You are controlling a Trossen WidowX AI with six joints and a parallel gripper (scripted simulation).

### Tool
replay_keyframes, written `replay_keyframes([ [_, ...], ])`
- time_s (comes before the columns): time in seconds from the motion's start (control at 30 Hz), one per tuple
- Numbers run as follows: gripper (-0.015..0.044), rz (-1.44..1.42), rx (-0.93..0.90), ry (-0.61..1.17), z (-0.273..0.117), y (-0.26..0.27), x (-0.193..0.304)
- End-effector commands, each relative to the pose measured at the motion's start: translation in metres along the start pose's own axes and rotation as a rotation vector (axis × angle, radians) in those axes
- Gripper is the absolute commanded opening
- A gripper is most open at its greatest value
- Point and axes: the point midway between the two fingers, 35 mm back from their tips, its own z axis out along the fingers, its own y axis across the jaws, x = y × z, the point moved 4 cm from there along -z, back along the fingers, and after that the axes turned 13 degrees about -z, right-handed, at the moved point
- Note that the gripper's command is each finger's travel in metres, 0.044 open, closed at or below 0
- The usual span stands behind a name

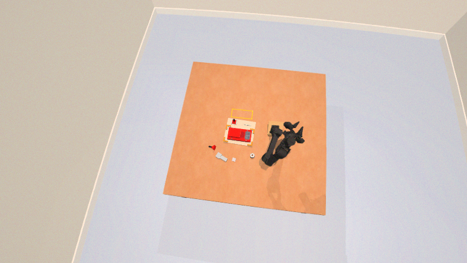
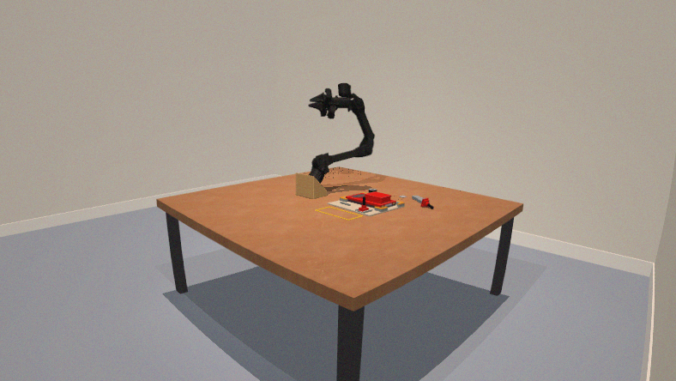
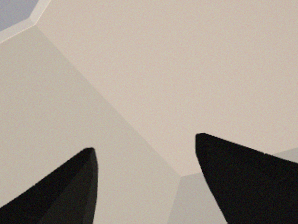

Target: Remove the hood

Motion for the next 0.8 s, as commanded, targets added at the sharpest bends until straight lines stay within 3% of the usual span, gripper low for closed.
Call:
replay_keyframes([
  [0.0,0.0246,0.004,0.009,-0.004,0.001,-0.002,0.000],
  [0.27,0.0440,0.185,0.326,-0.276,0.032,-0.097,-0.010],
  [0.53,0.0440,0.281,0.482,-0.665,0.024,-0.201,-0.055],
  [0.77,0.0440,0.330,0.393,-1.052,-0.011,-0.274,-0.124],
])
